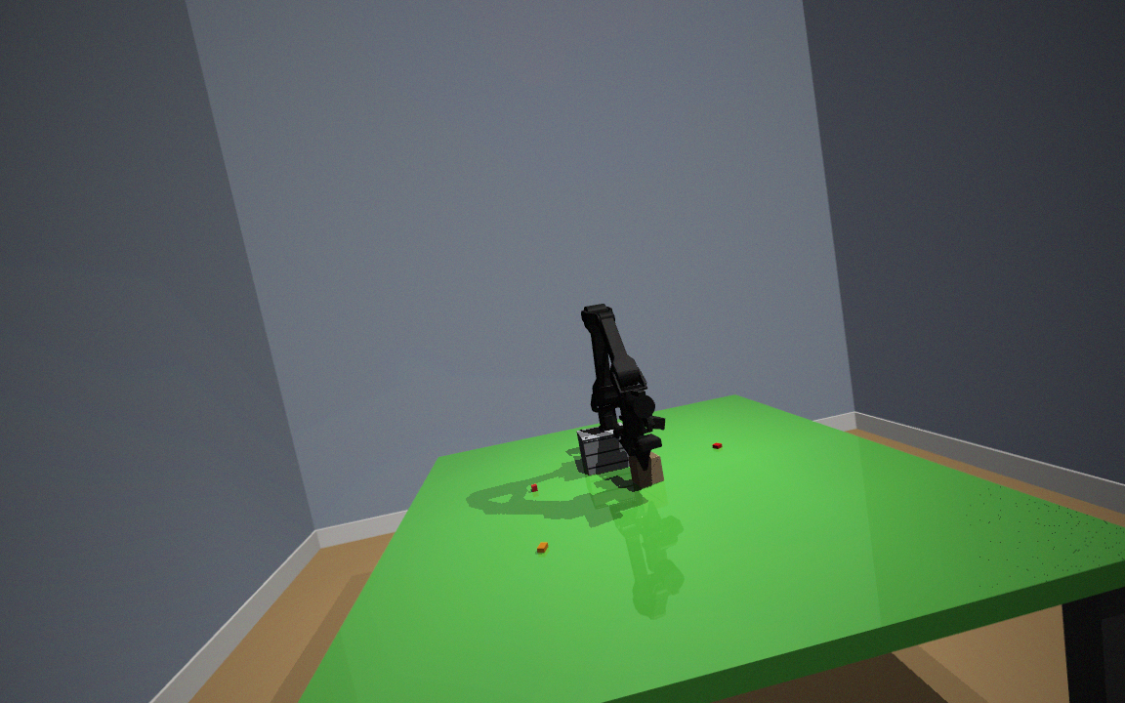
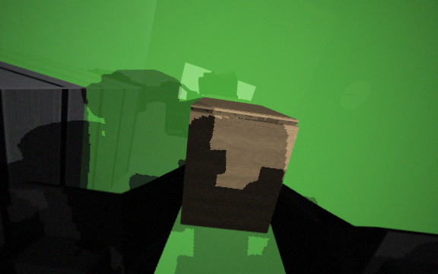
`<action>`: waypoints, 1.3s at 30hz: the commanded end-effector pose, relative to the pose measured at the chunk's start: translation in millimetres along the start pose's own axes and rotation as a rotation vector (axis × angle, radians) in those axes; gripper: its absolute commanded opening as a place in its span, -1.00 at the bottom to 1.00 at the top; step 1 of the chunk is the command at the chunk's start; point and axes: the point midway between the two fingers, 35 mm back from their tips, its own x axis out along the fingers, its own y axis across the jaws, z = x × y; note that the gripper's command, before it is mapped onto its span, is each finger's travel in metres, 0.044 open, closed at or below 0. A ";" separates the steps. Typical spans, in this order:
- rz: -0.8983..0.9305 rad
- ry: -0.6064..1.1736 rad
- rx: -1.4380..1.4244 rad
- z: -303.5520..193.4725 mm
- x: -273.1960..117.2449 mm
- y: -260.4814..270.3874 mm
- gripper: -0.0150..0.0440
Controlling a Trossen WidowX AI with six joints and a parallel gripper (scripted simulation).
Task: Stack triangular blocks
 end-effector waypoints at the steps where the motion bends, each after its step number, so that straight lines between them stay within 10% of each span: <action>1: -0.002 -0.004 0.004 0.7 0.2 -0.4 -0.49; 26: -0.002 -0.005 0.004 1.3 1.7 -0.2 -0.49; 39: 0.000 0.000 0.001 0.7 1.8 0.2 0.67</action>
